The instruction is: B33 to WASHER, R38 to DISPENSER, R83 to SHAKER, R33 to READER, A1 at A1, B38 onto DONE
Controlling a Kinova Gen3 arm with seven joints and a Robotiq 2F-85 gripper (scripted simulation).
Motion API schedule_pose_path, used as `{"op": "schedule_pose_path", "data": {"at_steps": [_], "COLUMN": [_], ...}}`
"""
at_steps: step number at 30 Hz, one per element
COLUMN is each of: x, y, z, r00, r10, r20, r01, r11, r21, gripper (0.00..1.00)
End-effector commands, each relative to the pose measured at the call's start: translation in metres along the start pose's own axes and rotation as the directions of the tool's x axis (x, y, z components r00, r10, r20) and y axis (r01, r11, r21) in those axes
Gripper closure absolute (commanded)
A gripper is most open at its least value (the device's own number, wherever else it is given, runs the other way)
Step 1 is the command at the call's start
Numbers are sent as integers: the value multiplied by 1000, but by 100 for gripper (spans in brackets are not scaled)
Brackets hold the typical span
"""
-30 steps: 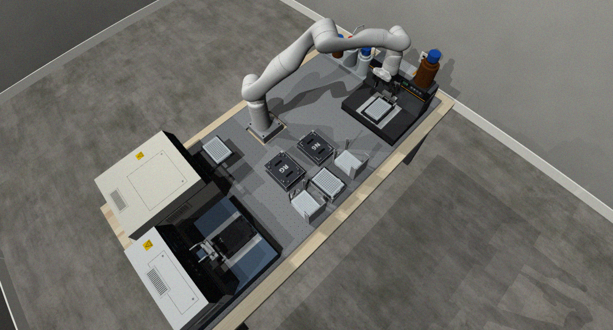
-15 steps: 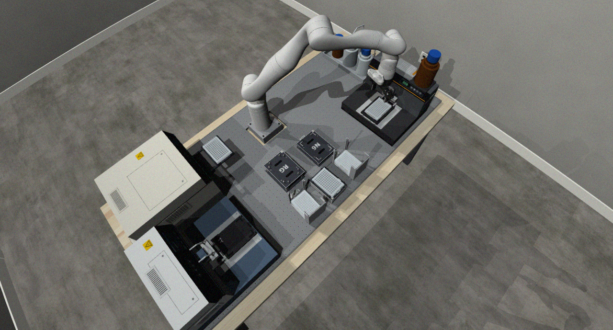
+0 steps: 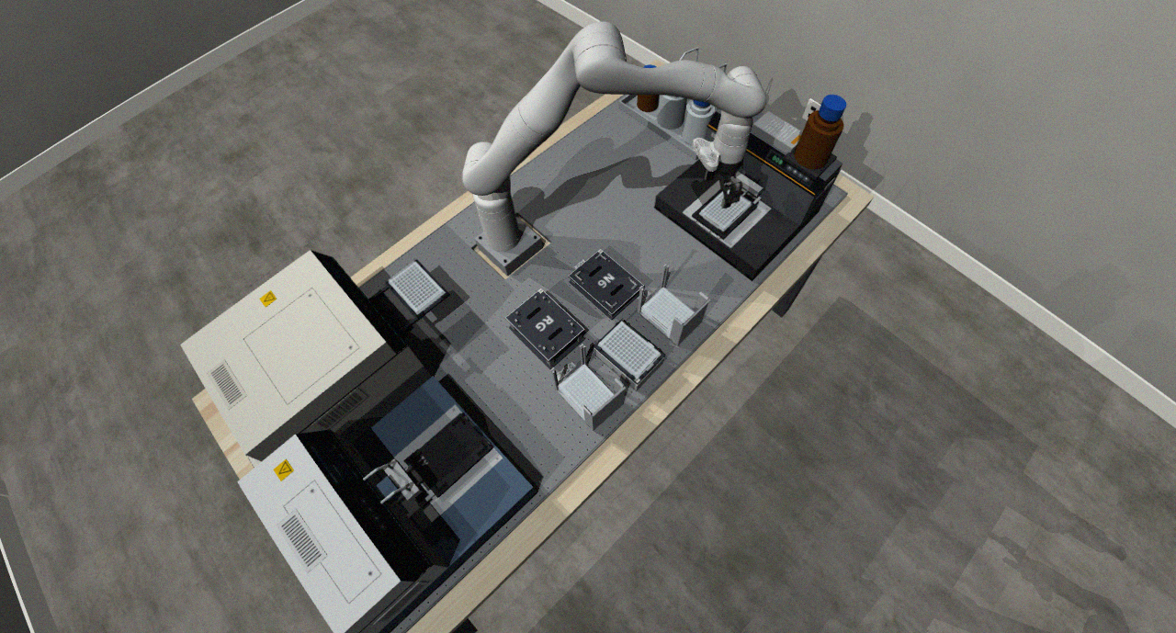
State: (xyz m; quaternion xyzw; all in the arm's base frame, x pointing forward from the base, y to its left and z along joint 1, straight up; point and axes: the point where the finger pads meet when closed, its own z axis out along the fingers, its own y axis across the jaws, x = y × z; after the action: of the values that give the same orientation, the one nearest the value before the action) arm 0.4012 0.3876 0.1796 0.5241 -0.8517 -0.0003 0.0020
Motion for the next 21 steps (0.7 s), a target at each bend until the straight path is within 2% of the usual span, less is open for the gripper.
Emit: {"op": "schedule_pose_path", "data": {"at_steps": [1,5,11,21], "x": [7,19,37,60], "y": [-4,-10,-19,-30], "z": [-1,-1,-1,-1], "r00": [1000,1000,973,973], "r10": [9,9,232,232], "r20": [6,6,7,6], "r01": [-9,-9,-232,-232], "r11": [1000,1000,973,973], "r21": [3,3,2,2], "gripper": [0,0,0,0]}}
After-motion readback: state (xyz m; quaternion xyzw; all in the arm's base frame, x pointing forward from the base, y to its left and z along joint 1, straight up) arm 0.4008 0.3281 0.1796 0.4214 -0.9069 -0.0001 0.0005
